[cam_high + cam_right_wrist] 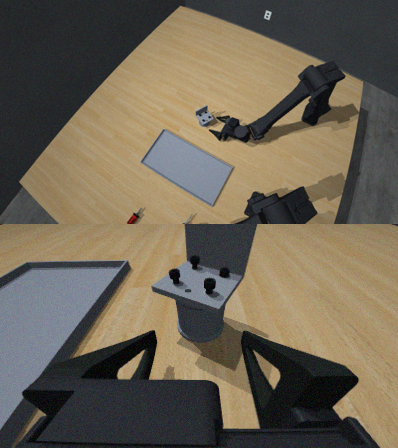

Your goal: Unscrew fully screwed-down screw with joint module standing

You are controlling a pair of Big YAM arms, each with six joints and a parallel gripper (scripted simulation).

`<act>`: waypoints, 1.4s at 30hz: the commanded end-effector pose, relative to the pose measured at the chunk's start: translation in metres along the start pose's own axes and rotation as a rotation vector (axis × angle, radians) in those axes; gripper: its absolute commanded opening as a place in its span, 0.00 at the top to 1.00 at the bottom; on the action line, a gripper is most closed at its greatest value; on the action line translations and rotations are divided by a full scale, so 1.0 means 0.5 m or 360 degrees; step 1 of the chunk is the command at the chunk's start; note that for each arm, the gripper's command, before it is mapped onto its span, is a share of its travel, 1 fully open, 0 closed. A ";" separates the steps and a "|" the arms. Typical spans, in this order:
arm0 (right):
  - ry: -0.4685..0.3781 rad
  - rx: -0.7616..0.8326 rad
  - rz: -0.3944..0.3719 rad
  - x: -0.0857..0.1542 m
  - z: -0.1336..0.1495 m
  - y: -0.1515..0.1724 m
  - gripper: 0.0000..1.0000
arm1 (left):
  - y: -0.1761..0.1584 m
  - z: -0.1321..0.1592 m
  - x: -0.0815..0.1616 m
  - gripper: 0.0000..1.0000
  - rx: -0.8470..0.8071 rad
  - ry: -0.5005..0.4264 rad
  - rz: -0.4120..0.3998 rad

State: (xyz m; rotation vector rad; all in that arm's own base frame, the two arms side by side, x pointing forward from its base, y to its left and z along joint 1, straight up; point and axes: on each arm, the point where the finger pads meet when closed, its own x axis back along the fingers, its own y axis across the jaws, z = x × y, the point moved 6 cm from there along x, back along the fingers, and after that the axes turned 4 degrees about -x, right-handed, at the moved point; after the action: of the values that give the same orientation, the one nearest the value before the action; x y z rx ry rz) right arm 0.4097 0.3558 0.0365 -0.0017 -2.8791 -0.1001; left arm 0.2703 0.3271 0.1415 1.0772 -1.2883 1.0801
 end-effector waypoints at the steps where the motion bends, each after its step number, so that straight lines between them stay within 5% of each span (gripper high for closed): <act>1: -0.0021 -0.0031 0.0010 -0.025 -0.005 0.001 0.14 | -0.008 -0.019 0.022 0.35 0.0026 -0.0048 0.0024; 42: -0.0033 -0.0026 0.0008 -0.108 -0.012 0.006 0.14 | -0.008 -0.019 0.022 0.35 0.0026 -0.0048 0.0024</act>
State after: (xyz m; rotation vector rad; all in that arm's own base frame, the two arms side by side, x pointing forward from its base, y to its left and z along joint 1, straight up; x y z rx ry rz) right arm 0.4436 0.3560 0.0267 0.0061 -2.8761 -0.0981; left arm 0.2703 0.3271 0.1415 1.0772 -1.2883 1.0801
